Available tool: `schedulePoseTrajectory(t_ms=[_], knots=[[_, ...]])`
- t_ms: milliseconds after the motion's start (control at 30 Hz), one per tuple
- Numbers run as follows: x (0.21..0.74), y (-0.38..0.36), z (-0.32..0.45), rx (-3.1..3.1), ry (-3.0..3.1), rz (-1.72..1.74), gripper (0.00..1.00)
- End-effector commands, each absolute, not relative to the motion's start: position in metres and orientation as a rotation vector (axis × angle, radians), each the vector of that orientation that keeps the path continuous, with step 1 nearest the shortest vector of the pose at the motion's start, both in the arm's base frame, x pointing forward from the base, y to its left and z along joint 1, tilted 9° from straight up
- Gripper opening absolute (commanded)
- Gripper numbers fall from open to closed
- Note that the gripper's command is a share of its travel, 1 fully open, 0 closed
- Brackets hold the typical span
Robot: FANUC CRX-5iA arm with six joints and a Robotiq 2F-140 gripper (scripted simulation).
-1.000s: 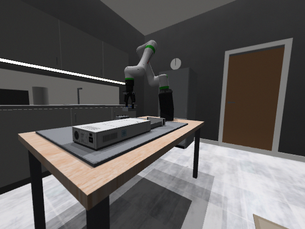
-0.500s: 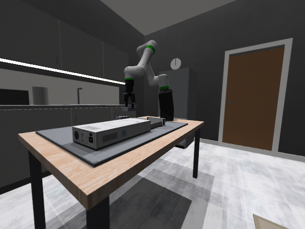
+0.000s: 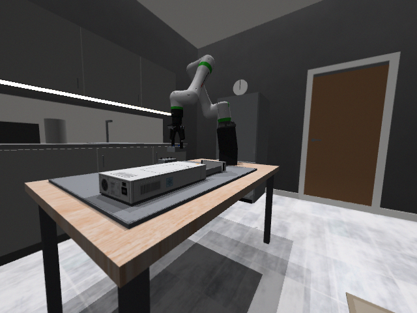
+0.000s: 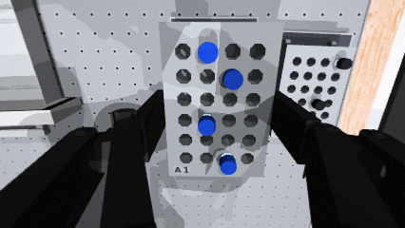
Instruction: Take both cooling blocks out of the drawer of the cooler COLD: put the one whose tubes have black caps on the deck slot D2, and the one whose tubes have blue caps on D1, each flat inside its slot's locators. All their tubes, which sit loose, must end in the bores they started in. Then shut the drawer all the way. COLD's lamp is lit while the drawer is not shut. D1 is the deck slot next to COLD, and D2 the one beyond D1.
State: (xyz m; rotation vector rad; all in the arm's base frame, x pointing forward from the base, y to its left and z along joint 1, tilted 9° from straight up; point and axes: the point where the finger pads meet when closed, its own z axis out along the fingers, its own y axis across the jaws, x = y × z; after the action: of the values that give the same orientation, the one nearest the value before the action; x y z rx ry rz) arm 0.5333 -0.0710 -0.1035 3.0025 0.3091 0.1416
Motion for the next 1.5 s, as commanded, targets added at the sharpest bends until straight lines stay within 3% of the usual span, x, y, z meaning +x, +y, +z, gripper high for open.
schedulePoseTrajectory(t_ms=[0,1467], knots=[[0.534,-0.071,-0.103,3.002,0.310,0.144,0.10],[0.543,-0.080,-0.181,3.002,0.309,0.144,0.10]])
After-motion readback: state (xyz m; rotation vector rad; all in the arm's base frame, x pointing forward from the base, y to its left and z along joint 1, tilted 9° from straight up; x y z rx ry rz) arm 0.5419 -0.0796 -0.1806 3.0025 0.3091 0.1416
